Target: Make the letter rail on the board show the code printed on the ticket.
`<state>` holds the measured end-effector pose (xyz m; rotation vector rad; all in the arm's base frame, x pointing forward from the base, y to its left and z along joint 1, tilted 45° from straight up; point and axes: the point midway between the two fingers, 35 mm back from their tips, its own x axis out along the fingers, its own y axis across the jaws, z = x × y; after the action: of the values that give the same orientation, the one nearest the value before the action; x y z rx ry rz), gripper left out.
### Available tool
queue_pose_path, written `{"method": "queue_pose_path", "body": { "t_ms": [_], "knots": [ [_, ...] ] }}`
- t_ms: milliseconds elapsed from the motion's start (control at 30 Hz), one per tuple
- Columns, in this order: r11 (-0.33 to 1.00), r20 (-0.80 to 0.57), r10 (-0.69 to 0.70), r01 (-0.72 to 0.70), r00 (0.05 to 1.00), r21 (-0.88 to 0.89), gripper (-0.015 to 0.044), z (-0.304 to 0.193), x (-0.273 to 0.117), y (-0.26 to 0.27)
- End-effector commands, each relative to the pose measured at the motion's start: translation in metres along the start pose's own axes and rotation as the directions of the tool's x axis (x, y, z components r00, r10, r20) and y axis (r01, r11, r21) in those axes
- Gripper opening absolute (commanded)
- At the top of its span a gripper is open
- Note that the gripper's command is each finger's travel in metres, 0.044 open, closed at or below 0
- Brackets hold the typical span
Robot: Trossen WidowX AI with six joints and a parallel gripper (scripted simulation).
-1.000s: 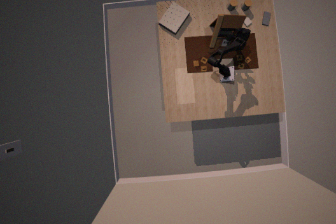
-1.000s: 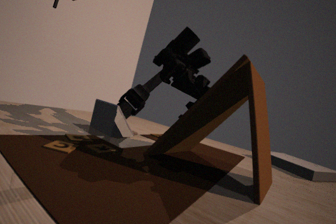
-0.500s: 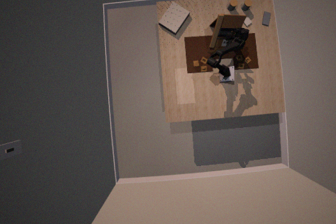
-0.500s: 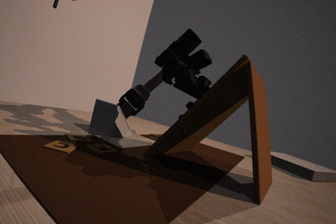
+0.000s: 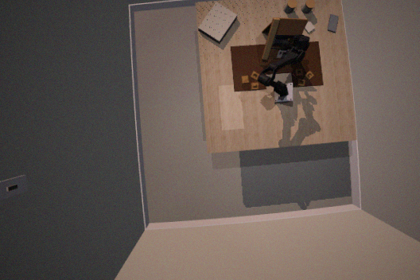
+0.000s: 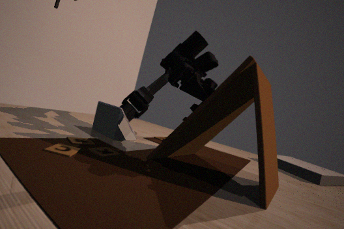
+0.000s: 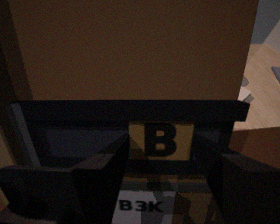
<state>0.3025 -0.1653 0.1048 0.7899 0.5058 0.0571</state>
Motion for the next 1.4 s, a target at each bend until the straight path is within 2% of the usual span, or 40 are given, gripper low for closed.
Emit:
{"method": "queue_pose_path", "body": {
  "t_ms": [0,1367],
  "knots": [
    [1.0,-0.004,-0.003,0.003,1.0,0.01,0.0,-0.002,0.0,0.002],
    [1.0,-0.004,-0.002,0.002,1.0,0.011,0.0,-0.001,0.001,0.028]
  ]
}}
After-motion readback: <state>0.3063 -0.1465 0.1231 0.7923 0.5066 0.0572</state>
